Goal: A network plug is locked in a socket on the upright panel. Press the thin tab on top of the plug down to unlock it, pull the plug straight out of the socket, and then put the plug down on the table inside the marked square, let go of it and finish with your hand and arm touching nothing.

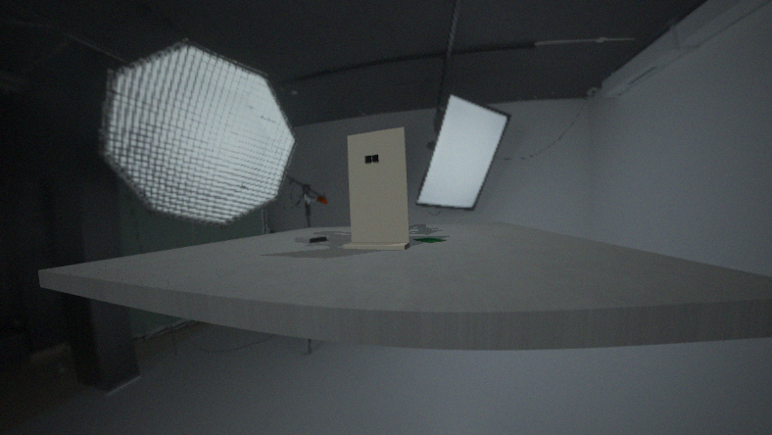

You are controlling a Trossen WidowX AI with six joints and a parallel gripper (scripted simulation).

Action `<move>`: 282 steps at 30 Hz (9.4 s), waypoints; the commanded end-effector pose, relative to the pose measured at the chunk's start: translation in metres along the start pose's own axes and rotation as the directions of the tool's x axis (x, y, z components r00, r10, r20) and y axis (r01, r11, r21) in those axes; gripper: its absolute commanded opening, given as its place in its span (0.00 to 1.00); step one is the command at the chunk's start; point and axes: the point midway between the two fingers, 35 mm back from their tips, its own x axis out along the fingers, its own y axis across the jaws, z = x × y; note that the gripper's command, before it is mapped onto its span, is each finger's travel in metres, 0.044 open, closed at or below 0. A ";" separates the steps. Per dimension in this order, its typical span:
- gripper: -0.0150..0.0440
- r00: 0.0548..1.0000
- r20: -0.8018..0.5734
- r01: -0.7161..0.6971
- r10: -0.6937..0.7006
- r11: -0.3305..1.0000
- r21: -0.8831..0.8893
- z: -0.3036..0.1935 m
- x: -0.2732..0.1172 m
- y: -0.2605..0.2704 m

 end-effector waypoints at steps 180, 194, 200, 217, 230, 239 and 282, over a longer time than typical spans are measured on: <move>0.52 0.673 -0.061 0.737 -0.737 0.675 -0.034 0.015 -0.013 -0.182; 0.52 0.673 -0.061 0.737 -0.737 0.675 -0.034 0.015 -0.016 -0.165; 0.52 0.673 -0.061 0.737 -0.737 0.675 -0.034 0.015 -0.018 -0.158; 0.52 0.673 -0.062 0.737 -0.737 0.675 -0.034 0.016 -0.025 -0.137; 0.52 0.669 -0.062 0.740 -0.740 0.672 -0.038 0.017 -0.028 -0.124; 0.52 0.671 -0.062 0.739 -0.739 0.673 -0.037 0.018 -0.028 -0.093; 1.00 0.673 -0.062 0.737 -0.737 0.675 -0.034 0.020 -0.044 -0.023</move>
